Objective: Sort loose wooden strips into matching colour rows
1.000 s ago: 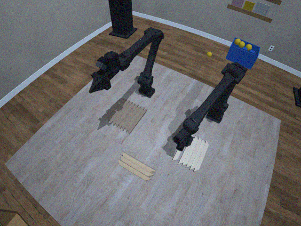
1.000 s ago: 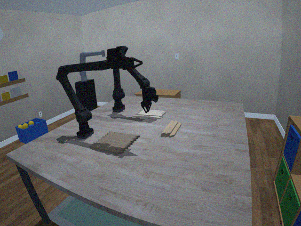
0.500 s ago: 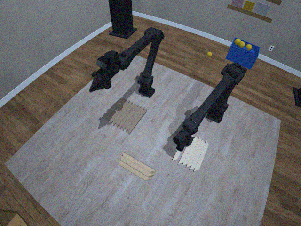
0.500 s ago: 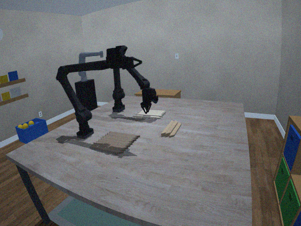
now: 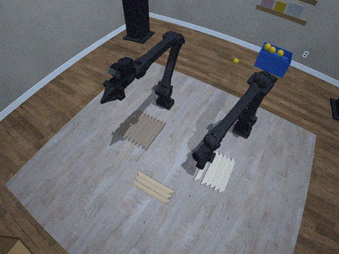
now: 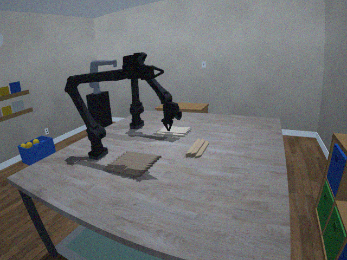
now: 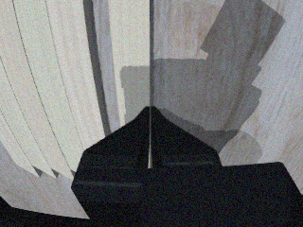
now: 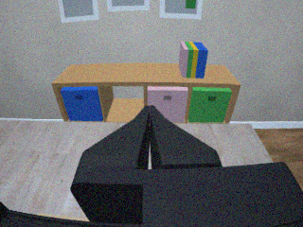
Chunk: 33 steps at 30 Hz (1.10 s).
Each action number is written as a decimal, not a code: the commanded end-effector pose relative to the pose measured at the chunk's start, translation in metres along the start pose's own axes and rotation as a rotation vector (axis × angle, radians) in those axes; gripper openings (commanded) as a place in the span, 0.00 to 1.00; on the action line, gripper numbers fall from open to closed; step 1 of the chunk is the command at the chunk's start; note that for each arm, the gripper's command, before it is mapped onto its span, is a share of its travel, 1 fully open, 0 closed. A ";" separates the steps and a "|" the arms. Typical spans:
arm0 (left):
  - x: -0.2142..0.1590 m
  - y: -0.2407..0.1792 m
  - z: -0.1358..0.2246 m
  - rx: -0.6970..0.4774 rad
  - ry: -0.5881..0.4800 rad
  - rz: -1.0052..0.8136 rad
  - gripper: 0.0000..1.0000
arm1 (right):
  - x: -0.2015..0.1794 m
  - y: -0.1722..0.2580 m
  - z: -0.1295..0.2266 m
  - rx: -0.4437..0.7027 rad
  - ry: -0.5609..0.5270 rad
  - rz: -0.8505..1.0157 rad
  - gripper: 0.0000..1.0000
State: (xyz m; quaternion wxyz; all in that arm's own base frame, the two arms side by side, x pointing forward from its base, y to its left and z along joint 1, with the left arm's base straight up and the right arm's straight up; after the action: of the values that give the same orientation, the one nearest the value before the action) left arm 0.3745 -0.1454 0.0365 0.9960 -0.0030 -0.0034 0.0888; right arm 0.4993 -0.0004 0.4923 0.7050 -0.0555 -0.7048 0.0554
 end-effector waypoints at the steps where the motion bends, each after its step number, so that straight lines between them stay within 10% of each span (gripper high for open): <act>1: 0.015 -0.025 0.004 -0.014 -0.030 0.015 0.01 | 0.011 -0.007 -0.003 -0.013 -0.026 0.009 0.01; 33: -0.002 -0.016 -0.042 0.005 0.007 0.013 0.01 | 0.005 -0.007 -0.003 -0.013 -0.015 0.010 0.01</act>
State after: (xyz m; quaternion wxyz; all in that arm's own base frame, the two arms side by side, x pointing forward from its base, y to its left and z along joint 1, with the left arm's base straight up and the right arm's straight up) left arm 0.3712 -0.1613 0.0022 0.9962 0.0023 0.0044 0.0867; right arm 0.4994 -0.0005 0.4924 0.7049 -0.0556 -0.7050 0.0553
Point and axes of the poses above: on each arm, the point where the finger pads meet when closed, its own z axis back along the fingers, its own y axis across the jaws, x = y × z, the point moved 2 cm from there along z, back along the fingers, and after that the axes turned 9 degrees about z, right-handed, at the moved point
